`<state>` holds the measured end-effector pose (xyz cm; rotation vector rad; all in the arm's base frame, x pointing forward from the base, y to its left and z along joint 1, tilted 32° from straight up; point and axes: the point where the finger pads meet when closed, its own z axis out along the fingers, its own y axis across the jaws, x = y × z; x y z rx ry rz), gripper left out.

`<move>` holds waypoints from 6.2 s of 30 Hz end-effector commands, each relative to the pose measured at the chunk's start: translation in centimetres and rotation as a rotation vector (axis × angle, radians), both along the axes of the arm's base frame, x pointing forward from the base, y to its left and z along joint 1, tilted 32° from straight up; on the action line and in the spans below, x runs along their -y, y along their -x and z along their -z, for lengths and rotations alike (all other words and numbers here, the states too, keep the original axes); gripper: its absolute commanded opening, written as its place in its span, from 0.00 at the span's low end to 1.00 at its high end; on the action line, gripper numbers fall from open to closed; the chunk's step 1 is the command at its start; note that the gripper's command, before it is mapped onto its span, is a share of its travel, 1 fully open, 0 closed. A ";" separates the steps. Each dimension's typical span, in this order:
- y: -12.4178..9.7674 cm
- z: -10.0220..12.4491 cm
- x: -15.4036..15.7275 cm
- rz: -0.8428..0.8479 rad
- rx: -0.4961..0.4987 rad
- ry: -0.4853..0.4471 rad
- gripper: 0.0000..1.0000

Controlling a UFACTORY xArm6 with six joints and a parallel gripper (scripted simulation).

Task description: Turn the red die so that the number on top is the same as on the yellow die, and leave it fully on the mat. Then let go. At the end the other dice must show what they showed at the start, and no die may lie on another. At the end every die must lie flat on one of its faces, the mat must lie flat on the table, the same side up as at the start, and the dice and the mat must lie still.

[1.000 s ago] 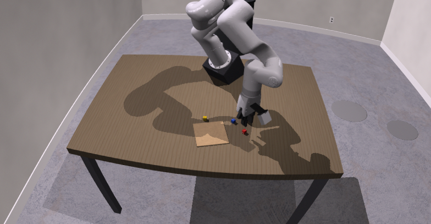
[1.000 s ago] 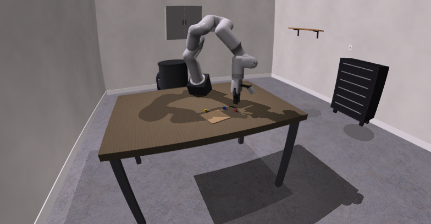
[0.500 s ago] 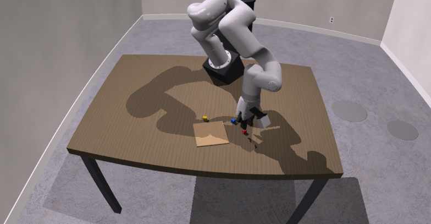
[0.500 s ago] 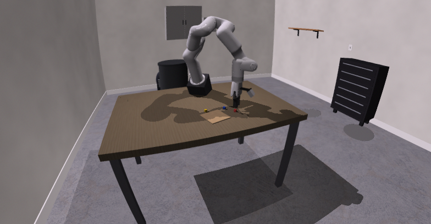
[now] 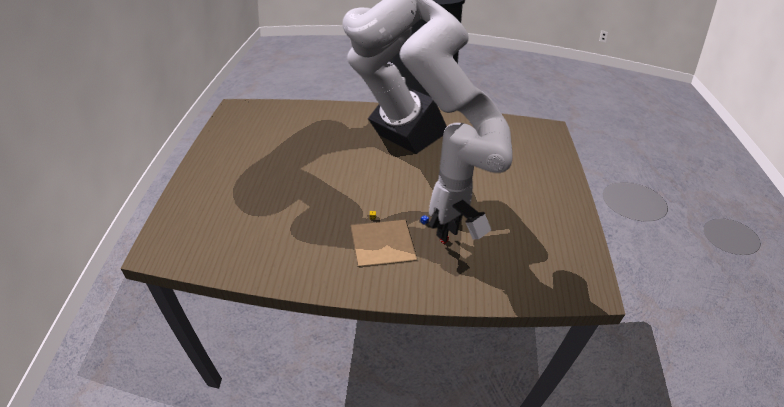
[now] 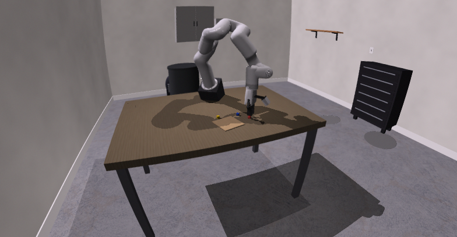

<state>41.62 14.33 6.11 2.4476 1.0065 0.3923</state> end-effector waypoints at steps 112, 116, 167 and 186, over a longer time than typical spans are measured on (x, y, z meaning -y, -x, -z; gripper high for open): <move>-0.7 0.9 0.2 -0.001 0.003 -0.002 0.31; -0.9 1.3 0.4 -0.001 0.003 -0.002 0.31; -1.2 1.9 0.6 -0.001 0.003 -0.002 0.11; -1.2 1.9 0.6 -0.001 0.003 -0.002 0.11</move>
